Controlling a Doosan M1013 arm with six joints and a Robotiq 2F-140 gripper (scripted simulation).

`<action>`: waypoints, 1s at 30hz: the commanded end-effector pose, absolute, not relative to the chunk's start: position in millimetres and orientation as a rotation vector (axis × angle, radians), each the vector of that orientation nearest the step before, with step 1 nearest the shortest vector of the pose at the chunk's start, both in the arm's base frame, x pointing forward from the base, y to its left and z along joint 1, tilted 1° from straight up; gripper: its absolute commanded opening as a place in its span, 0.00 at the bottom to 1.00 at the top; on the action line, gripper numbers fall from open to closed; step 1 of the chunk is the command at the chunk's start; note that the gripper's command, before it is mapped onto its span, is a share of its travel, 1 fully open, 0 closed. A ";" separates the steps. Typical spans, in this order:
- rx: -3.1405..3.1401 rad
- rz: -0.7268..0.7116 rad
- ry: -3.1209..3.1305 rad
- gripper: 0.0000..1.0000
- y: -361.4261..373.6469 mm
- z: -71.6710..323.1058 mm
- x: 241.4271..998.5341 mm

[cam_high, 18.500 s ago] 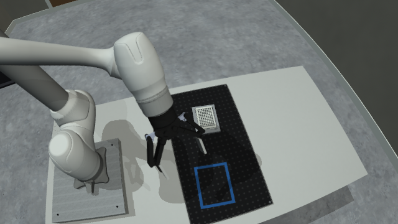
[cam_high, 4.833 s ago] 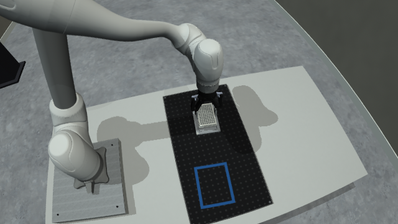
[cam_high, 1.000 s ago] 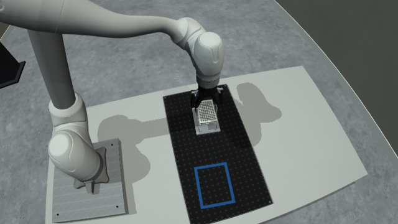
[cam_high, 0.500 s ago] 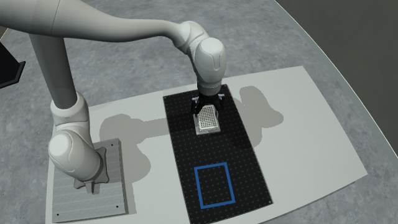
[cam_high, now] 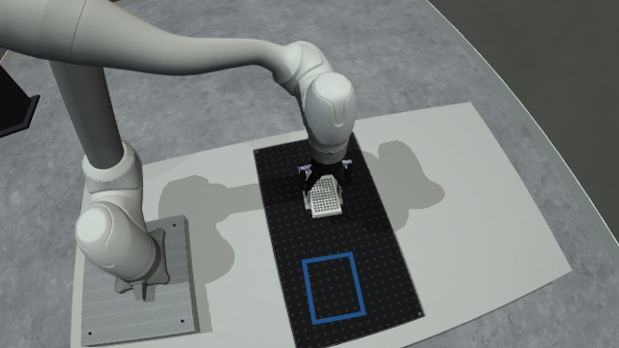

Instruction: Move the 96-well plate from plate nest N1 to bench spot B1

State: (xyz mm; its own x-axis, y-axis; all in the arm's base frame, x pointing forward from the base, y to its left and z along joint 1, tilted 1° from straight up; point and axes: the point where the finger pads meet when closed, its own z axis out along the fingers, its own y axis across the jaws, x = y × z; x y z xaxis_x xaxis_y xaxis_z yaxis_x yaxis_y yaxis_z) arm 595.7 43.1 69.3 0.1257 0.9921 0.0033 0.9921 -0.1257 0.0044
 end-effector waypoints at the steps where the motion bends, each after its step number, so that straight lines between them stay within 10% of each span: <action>1: 2.356 0.017 2.076 0.00 28.9 69.3 593.4; 30: 2.356 0.017 2.076 0.00 -52.9 65.7 577.8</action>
